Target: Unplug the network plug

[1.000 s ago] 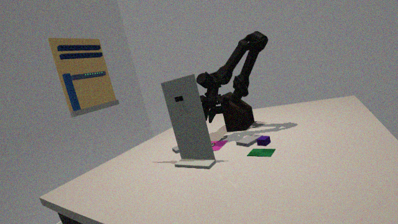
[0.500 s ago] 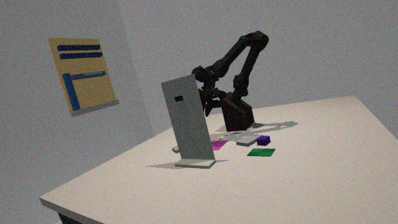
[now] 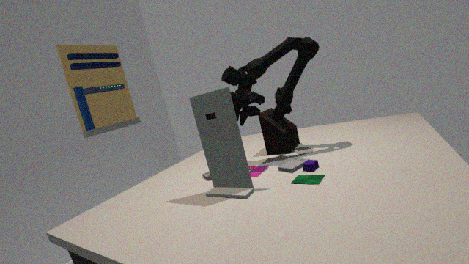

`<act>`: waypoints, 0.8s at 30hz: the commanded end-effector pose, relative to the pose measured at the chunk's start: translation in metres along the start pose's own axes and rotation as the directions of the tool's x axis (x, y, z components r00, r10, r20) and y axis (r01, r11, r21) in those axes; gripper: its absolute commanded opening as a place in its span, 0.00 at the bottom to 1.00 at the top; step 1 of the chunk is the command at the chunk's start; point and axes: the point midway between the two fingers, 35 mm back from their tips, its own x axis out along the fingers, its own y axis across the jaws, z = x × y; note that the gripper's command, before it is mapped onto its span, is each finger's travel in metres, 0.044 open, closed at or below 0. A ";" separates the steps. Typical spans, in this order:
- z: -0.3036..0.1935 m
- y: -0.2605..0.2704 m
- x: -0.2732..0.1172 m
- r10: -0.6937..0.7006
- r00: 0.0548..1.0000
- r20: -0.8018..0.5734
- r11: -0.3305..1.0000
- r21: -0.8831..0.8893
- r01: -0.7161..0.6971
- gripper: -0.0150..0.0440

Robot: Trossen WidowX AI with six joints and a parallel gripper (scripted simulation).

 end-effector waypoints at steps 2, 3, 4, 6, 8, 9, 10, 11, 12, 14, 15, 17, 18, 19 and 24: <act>0.004 -0.008 -0.015 -0.008 1.000 0.007 1.000 -0.007 0.008 0.52; 0.005 -0.009 -0.019 -0.009 1.000 0.008 1.000 -0.007 0.009 0.52; 0.006 -0.010 -0.022 -0.010 1.000 0.009 1.000 -0.007 0.010 0.52; 0.006 -0.011 -0.024 -0.011 1.000 0.009 1.000 -0.007 0.011 0.52; 0.006 -0.011 -0.024 -0.011 1.000 0.009 1.000 -0.007 0.011 0.61; 0.006 -0.011 -0.024 -0.011 1.000 0.009 1.000 -0.007 0.011 0.65; 0.006 -0.011 -0.024 -0.011 1.000 0.009 1.000 -0.007 0.011 0.70; 0.006 -0.011 -0.024 -0.011 1.000 0.009 1.000 -0.007 0.011 0.74; 0.006 -0.011 -0.024 -0.011 1.000 0.009 1.000 -0.007 0.011 0.79; 0.006 -0.011 -0.024 -0.011 1.000 0.009 1.000 -0.007 0.011 0.87; 0.006 -0.011 -0.024 -0.011 1.000 0.009 1.000 -0.007 0.011 0.92; 0.006 -0.011 -0.024 -0.011 1.000 0.009 1.000 -0.007 0.011 1.00; 0.006 -0.011 -0.024 -0.011 1.000 0.009 1.000 -0.007 0.011 1.00; 0.006 -0.011 -0.024 -0.011 1.000 0.009 1.000 -0.007 0.011 1.00; 0.006 -0.011 -0.024 -0.011 1.000 0.009 1.000 -0.007 0.011 1.00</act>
